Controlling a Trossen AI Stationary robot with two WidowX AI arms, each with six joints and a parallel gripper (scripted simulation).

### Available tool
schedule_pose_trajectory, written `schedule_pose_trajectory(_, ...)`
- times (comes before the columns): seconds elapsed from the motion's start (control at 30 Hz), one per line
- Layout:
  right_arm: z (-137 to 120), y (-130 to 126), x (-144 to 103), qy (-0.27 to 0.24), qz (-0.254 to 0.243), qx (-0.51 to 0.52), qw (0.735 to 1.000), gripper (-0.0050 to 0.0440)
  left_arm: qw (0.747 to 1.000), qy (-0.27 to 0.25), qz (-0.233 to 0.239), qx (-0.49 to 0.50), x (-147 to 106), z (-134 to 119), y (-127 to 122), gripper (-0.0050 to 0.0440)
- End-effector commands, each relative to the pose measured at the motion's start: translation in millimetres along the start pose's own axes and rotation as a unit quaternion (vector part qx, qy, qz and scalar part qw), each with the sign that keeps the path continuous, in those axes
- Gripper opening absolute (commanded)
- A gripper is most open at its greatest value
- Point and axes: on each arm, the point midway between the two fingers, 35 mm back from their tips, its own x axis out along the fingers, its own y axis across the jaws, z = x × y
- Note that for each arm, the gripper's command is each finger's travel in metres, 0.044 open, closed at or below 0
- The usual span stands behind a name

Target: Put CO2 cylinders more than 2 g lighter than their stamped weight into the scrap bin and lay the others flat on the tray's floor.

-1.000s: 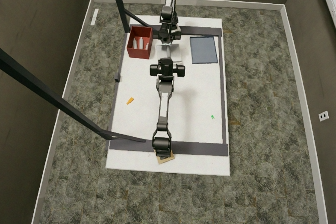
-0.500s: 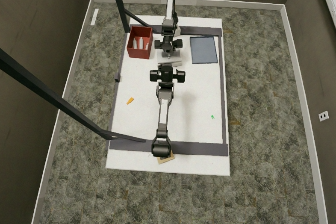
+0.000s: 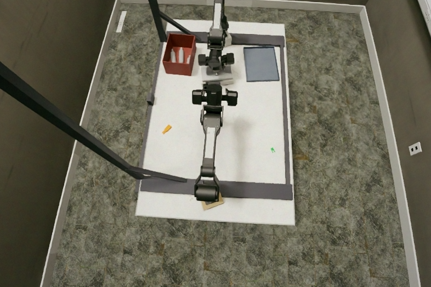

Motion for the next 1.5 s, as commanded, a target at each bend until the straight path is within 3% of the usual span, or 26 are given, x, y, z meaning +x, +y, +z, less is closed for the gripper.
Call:
schedule_pose_trajectory(0.0, 8.7, -0.4, -8.0, -0.015, 0.0, 0.0, 1.0, 0.044, 1.0, 0.0, -0.001, 0.0, 6.7, 0.1, 0.3, 0.0244)
schedule_pose_trajectory(0.43, 8.7, -0.4, -8.0, -0.015, 0.0, 0.0, 1.0, 0.044, 1.0, 0.0, -0.001, 0.0, 18.4, 0.0, 0.3, 0.0244)
schedule_pose_trajectory(0.57, 8.7, -0.4, -8.0, -0.015, 0.0, 0.0, 1.0, 0.044, 1.0, -0.009, -0.002, 0.0, 13.4, 3.9, -0.4, 0.0184)
schedule_pose_trajectory(0.87, 8.7, -0.4, -8.0, -0.015, 0.0, 0.0, 1.0, 0.044, 1.0, -0.009, -0.002, 0.0, 13.4, 3.9, -0.4, 0.0124)
schedule_pose_trajectory(1.0, 8.7, -0.4, -8.0, -0.015, 0.0, 0.0, 1.0, 0.044, 1.0, -0.009, -0.002, 0.0, 13.4, 3.9, -0.4, 0.0124)
schedule_pose_trajectory(1.17, 8.7, -0.4, -8.0, -0.015, 0.0, 0.0, 1.0, 0.044, 1.0, -0.009, -0.002, 0.0, 13.4, 3.9, -0.4, 0.0074)
schedule_pose_trajectory(1.27, 8.7, -0.4, -8.0, -0.015, 0.0, 0.0, 1.0, 0.044, 1.0, -0.019, -0.003, 0.0, 0.2, 7.3, -0.5, 0.0002)
schedule_pose_trajectory(1.47, 8.7, -0.4, -8.0, -0.015, 0.0, 0.0, 1.0, 0.044, 1.0, -0.019, -0.003, 0.0, -35.1, 6.2, -0.4, -0.0002)
